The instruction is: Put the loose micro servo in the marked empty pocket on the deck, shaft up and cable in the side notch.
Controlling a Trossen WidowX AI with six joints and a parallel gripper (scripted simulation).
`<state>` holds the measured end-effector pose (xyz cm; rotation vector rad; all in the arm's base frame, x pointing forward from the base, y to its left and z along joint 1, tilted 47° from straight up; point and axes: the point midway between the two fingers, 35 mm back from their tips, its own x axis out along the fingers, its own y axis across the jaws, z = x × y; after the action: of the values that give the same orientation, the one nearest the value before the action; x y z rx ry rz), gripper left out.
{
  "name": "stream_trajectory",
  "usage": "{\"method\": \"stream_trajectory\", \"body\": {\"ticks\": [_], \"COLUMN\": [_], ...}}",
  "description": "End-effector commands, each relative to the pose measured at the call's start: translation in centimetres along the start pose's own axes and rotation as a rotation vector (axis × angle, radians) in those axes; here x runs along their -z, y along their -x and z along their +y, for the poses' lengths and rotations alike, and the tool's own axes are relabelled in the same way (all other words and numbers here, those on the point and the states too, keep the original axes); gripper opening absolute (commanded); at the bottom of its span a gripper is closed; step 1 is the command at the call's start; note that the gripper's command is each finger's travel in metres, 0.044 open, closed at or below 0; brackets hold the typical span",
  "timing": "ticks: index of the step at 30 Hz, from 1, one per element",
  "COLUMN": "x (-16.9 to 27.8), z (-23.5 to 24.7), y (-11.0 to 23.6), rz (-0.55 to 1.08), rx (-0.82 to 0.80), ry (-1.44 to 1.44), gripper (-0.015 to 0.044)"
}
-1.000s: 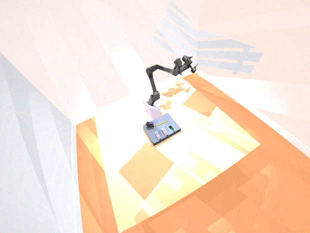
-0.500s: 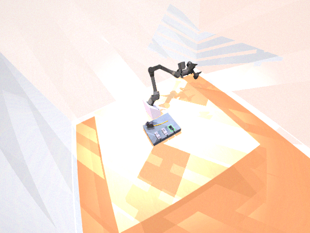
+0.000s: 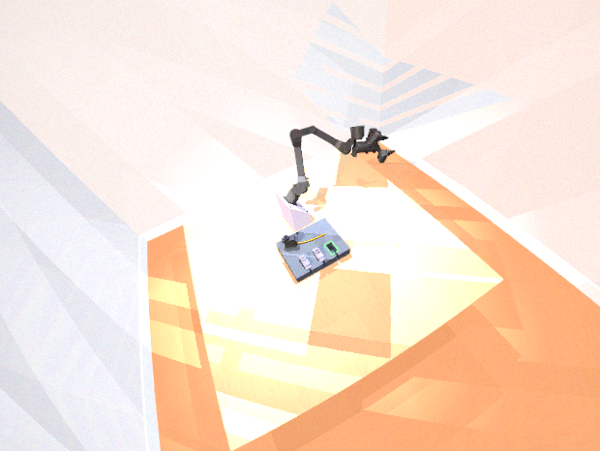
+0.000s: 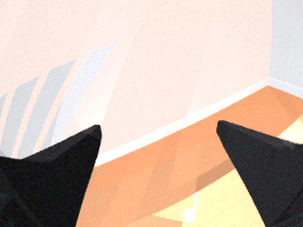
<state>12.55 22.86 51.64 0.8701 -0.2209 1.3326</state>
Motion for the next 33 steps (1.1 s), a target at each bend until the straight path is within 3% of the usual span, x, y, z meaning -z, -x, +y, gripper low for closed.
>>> {"method": "stream_trajectory", "body": {"ticks": [1, 13, 23, 33], "x": [0.6, 1.2, 2.9, 4.3], "z": [-1.8, -5.7, -13.5, -22.3], "y": [-0.1, -0.1, 1.0, 4.5], "rz": [0.027, 0.064, 0.199, 0.401], "rx": [0.048, 0.16, 0.363, 0.575], "ry": [0.055, 0.143, 0.324, 0.507], "gripper": [0.044, 0.044, 0.044, 0.044]}}
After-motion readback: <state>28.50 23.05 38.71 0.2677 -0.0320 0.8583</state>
